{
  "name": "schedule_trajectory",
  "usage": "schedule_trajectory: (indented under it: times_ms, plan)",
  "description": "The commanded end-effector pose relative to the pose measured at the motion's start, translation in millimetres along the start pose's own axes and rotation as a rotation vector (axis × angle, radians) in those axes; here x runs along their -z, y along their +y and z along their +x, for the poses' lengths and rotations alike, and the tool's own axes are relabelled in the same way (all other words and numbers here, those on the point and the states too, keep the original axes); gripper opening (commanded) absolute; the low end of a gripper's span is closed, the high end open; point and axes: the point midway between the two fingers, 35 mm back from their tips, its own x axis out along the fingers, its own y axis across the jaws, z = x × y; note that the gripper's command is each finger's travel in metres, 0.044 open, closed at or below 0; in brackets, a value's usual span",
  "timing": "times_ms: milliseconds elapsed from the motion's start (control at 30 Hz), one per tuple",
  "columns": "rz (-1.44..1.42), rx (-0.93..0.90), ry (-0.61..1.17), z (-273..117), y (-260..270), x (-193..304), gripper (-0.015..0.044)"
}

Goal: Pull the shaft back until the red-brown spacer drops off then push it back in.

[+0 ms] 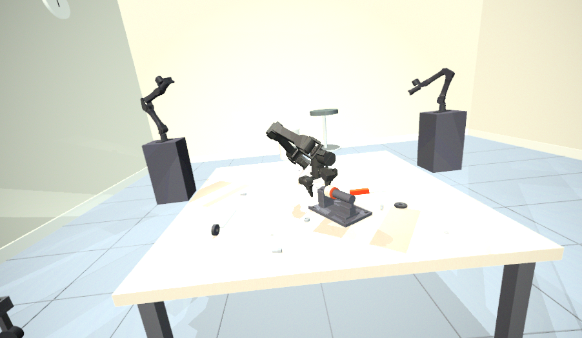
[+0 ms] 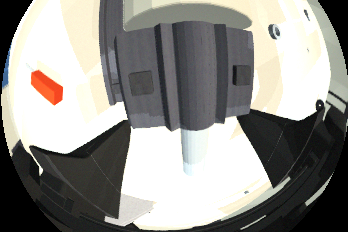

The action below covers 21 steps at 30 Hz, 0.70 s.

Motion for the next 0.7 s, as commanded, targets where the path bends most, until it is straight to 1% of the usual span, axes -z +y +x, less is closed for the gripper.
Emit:
schedule_trajectory:
  times_ms: [0,67,567,667]
  plan:
    - [-0.005,0.005,0.003,1.5,0.0,0.7,0.044]
    - [-0.005,0.005,0.003,1.5,0.0,0.7,0.044]
    - [-0.001,0.0,0.001,0.5,0.2,0.3,0.0046]
    - [-0.001,0.0,0.001,0.5,0.2,0.3,0.0026]
